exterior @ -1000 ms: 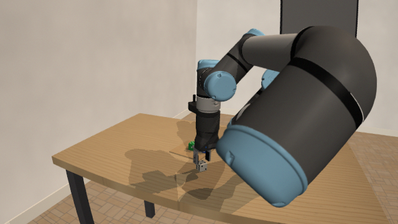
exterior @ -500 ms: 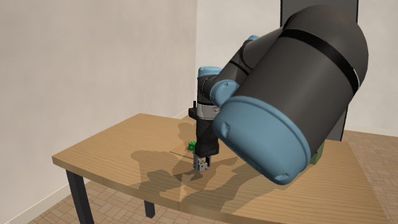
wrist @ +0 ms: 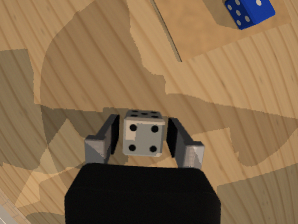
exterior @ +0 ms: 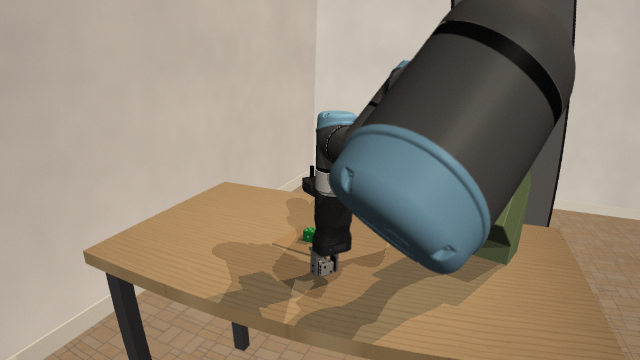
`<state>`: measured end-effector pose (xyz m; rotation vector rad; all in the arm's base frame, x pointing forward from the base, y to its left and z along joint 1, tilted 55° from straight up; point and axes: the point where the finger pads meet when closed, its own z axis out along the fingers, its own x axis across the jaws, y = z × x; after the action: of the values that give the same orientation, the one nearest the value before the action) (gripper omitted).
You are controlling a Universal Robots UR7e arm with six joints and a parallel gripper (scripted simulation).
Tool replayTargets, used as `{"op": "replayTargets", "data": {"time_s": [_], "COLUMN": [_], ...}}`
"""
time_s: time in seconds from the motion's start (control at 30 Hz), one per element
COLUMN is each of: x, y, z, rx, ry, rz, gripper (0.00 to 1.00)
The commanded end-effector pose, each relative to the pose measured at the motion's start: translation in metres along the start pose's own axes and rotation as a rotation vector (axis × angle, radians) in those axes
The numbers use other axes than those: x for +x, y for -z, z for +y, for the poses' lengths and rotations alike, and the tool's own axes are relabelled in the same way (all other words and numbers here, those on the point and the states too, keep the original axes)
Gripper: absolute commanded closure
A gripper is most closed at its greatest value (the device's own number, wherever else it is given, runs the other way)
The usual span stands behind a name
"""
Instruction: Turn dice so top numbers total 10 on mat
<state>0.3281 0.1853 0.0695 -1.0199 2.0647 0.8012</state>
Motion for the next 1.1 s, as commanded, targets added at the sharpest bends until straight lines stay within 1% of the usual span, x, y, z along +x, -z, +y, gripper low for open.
{"op": "replayTargets", "data": {"time_s": [0.0,0.8,0.83,1.07], "x": [-0.0002,-0.0002,-0.0002,-0.0002], "y": [-0.0002,-0.0002,-0.0002,-0.0002], "z": [-0.0005,-0.0005,-0.0005,-0.0005], "rx": [0.001,0.001,0.001,0.001], "ry": [0.0,0.0,0.0,0.0], "rz": [0.001,0.001,0.001,0.001], "gripper": [0.13,0.13,0.43,0.43]}}
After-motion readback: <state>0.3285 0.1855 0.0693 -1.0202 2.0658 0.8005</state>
